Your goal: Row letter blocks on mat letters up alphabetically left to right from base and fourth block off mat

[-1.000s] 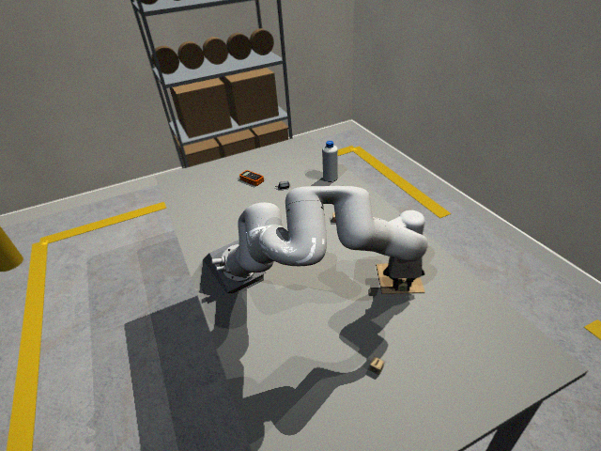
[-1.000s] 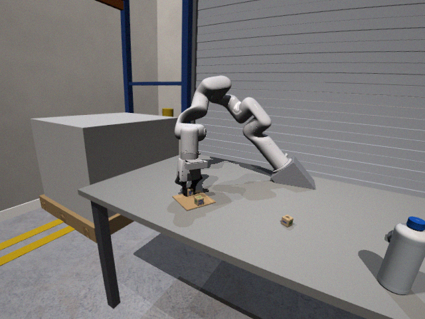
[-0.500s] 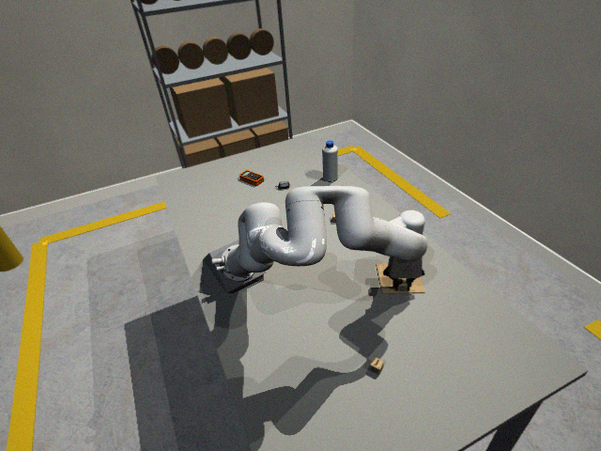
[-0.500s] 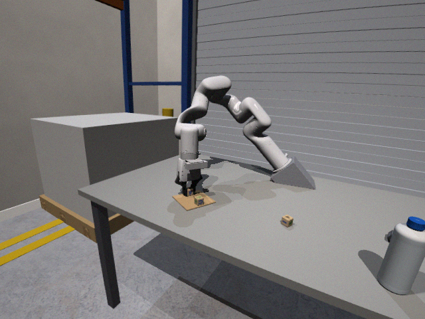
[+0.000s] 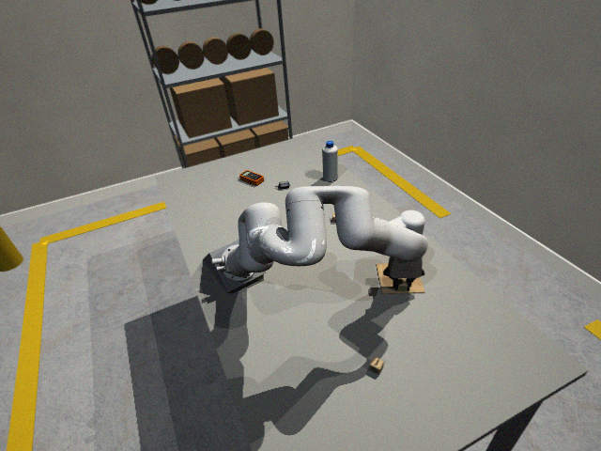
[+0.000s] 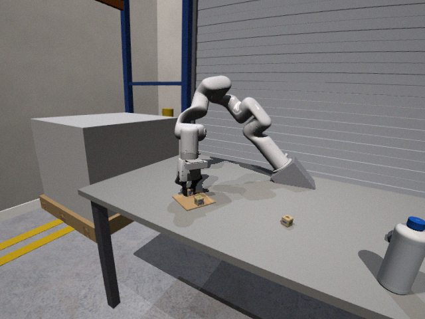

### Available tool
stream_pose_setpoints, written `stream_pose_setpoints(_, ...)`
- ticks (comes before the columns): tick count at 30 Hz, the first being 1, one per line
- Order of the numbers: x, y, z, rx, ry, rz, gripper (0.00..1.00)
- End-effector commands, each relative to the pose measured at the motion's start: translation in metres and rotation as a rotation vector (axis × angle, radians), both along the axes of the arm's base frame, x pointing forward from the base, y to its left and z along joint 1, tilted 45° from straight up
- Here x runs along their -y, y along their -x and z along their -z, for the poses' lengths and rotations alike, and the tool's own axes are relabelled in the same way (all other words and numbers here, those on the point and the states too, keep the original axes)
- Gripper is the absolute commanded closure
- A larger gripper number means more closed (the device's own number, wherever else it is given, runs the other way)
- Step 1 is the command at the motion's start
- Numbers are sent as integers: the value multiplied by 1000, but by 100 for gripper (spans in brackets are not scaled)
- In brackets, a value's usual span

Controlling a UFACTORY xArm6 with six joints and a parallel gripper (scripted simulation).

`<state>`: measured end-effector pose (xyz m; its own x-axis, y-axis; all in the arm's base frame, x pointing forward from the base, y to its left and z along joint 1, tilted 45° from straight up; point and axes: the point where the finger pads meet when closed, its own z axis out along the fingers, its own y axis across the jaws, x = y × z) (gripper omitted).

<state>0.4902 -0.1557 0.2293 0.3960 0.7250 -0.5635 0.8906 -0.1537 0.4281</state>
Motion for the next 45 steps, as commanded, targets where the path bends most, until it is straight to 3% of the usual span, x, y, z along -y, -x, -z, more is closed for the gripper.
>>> stream_pose_setpoints(1, -1, -1, -1, 3, 0, -1, 64)
stream_pose_setpoints(9, -1, -1, -1, 3, 0, -1, 52)
stream_pose_setpoints(24, -3, 0, -4, 3, 0, -1, 52)
stream_pose_setpoints(32, -17, 5, -19, 3, 0, -1, 52)
stream_pose_setpoints(45, -58, 18, -61, 3, 0, -1, 52)
